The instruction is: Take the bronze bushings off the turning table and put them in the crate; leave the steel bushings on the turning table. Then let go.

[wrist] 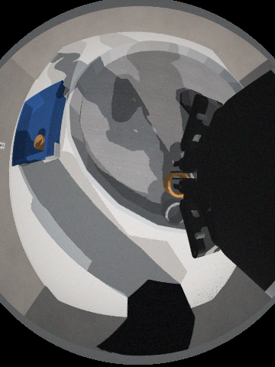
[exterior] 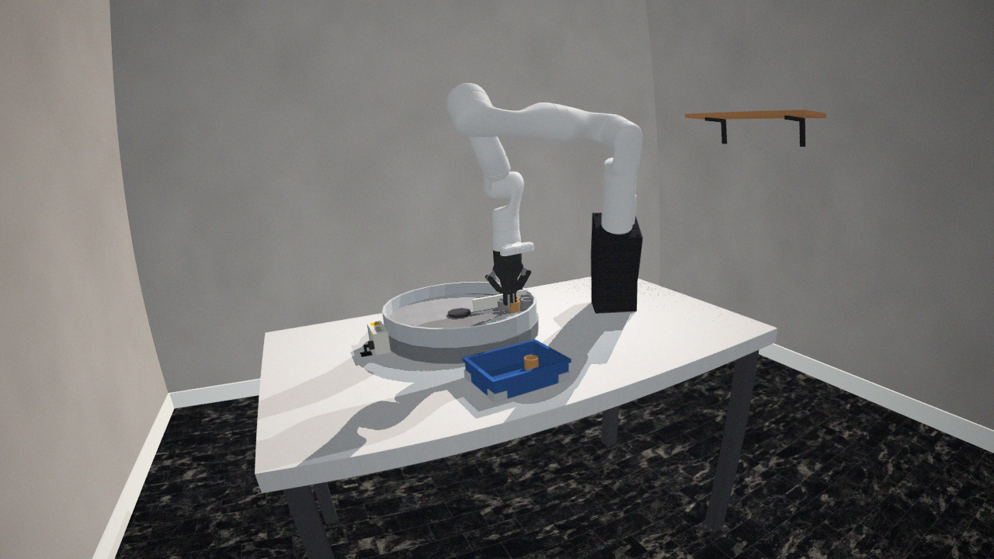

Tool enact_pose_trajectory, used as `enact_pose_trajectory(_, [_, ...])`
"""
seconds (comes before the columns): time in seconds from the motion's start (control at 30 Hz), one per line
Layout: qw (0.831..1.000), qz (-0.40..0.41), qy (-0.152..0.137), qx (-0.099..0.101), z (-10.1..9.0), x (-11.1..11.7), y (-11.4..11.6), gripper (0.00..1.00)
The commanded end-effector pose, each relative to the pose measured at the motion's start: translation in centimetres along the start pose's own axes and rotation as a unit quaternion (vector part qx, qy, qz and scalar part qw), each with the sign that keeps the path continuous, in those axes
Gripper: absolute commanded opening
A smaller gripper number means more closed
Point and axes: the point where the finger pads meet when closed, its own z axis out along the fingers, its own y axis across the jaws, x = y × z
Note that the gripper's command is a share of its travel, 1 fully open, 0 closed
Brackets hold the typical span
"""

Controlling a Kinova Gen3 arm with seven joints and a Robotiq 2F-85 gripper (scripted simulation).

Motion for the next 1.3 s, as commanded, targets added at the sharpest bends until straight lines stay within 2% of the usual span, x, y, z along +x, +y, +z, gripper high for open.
enact_pose_trajectory(0.0, [1.000,0.000,0.000,-0.001,0.0,0.0,0.0,0.00])
enact_pose_trajectory(0.17, [1.000,0.000,0.000,-0.001,-0.8,0.0,0.0,0.00])
enact_pose_trajectory(0.57, [1.000,0.000,0.000,-0.001,-0.8,0.0,0.0,0.00])
enact_pose_trajectory(0.73, [1.000,0.000,0.000,-0.001,-1.5,0.0,0.0,0.00])
enact_pose_trajectory(1.13, [1.000,0.000,0.000,-0.001,-1.5,0.0,0.0,0.00])
enact_pose_trajectory(1.27, [1.000,0.000,0.000,0.000,-2.1,0.0,0.0,0.00])
